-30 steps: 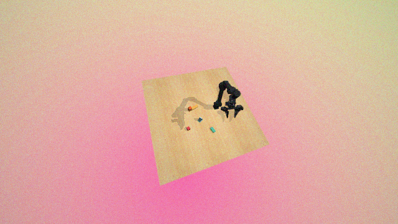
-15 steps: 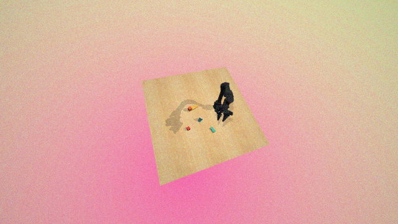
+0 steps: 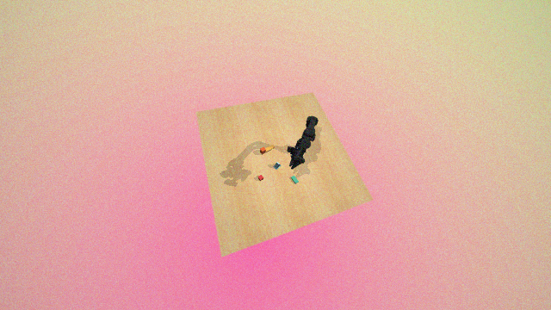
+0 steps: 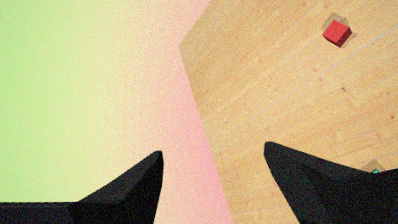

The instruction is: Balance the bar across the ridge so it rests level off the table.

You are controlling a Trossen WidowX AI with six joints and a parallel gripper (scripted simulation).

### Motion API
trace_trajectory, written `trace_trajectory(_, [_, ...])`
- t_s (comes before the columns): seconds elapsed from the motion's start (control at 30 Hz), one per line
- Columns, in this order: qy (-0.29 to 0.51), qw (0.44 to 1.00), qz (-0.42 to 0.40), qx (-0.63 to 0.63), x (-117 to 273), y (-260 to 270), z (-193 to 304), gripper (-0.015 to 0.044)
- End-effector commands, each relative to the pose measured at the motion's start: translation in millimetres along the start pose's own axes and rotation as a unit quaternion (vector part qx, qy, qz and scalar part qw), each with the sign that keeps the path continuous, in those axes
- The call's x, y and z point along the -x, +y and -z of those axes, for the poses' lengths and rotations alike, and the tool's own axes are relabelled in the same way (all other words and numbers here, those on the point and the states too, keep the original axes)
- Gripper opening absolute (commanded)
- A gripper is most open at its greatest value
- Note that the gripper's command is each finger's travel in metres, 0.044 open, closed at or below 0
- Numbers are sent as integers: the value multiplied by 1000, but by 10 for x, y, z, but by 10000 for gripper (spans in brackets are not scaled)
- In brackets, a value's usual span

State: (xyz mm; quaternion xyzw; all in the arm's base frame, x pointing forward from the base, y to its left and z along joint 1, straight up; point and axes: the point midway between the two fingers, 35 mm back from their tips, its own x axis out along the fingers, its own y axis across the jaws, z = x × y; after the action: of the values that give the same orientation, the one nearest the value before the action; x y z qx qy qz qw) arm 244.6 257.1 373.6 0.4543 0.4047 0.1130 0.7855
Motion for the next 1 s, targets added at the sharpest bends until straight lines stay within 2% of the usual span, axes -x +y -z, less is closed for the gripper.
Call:
trace_trajectory(0.0, [-11, 998, 36, -48, -125, -185, -133, 315])
trace_trajectory(0.43, [-66, 969, 128, -200, -339, -751, -626, 315])
trace_trajectory(0.97, [-146, 890, 214, -374, -378, -1488, -1173, 315])
